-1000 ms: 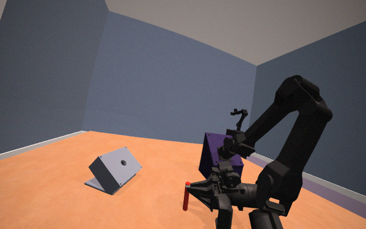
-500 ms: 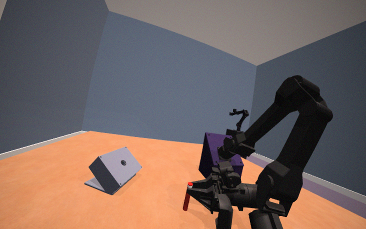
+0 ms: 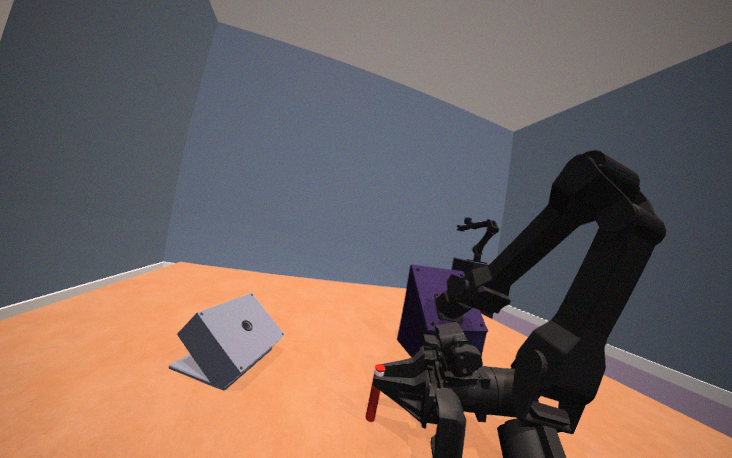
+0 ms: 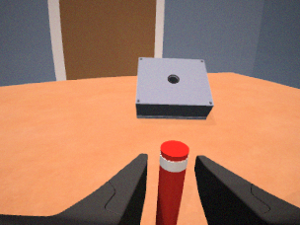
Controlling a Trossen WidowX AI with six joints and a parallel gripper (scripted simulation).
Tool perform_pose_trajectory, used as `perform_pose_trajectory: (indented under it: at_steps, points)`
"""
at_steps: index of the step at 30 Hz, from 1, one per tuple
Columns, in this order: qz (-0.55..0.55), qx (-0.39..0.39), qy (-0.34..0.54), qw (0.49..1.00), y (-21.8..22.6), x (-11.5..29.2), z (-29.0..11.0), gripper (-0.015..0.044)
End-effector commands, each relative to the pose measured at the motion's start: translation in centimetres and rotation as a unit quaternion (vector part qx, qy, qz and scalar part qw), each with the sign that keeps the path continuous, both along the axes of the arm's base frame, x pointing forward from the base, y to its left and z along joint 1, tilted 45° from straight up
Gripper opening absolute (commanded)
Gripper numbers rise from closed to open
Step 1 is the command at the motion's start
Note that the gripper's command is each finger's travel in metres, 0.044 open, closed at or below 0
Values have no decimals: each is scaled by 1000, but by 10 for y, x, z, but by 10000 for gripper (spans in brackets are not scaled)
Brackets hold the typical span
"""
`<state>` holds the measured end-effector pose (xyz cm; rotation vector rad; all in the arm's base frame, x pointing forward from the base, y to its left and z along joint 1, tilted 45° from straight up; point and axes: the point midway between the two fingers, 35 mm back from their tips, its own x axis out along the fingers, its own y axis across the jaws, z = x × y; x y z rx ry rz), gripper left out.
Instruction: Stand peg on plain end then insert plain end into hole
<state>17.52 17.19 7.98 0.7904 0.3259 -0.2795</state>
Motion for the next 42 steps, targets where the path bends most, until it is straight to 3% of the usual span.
perform_pose_trajectory:
  at_steps: [1, 13, 24, 42]
  points:
    - [0, 0, 0, 1000, 0, 0, 0, 130]
    - [0, 0, 0, 1000, 0, 0, 0, 440]
    - [-1, 0, 3, 1000, -3, 2, 5, 440]
    - [0, 0, -2, 1000, -112, 13, 114, 440]
